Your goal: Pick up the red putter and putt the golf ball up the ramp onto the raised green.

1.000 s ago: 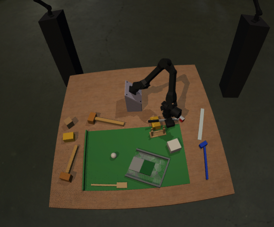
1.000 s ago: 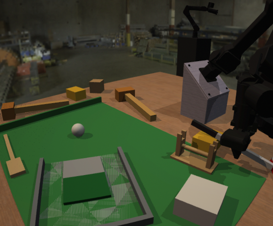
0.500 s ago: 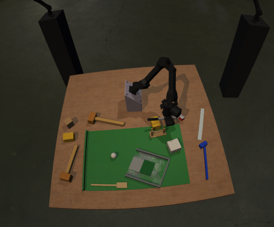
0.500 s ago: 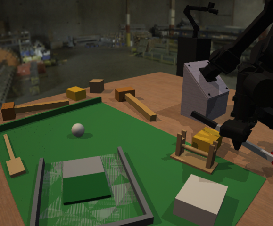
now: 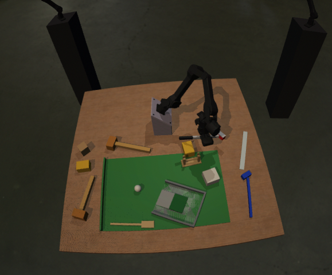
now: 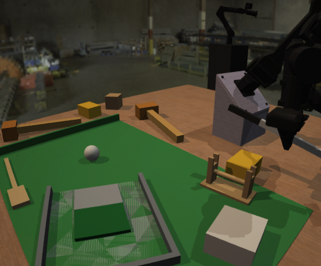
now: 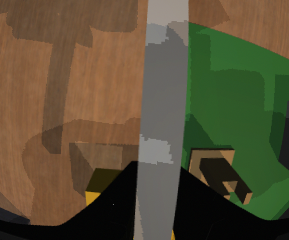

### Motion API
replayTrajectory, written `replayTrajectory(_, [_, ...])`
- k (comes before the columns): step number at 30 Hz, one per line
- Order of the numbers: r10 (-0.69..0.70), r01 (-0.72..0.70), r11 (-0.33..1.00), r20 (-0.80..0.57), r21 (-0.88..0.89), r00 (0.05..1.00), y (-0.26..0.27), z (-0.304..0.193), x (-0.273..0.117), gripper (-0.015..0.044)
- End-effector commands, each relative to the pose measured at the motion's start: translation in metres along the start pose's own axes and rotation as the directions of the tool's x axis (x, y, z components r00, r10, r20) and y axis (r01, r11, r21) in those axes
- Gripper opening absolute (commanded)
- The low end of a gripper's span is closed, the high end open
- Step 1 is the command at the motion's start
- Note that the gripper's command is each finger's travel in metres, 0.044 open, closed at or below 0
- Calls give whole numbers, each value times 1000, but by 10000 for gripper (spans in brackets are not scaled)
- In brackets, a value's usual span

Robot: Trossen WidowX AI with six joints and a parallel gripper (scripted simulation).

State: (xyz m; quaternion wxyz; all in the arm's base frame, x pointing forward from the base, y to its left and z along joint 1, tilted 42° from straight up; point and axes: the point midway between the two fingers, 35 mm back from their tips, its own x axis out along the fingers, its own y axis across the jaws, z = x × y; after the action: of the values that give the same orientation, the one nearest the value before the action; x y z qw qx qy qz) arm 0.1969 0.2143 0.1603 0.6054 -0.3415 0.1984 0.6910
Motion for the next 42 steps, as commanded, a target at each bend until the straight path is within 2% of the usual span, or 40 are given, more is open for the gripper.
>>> replayTrajectory(1, [-23,24,999,-19,27,1000,-8,-4,-2,0])
replayTrajectory(7, [-99,113,985,-109,130,989,-38,-23,-12,0])
replayTrajectory(16, [-113,183,952,-276,244,955,-75,-65,-14,0])
replayTrajectory(27, [-84,273,895,-467,354,880,-111,-126,-21,0])
replayTrajectory(42, [0,411,768,-642,491,767,-137,-215,-30,0])
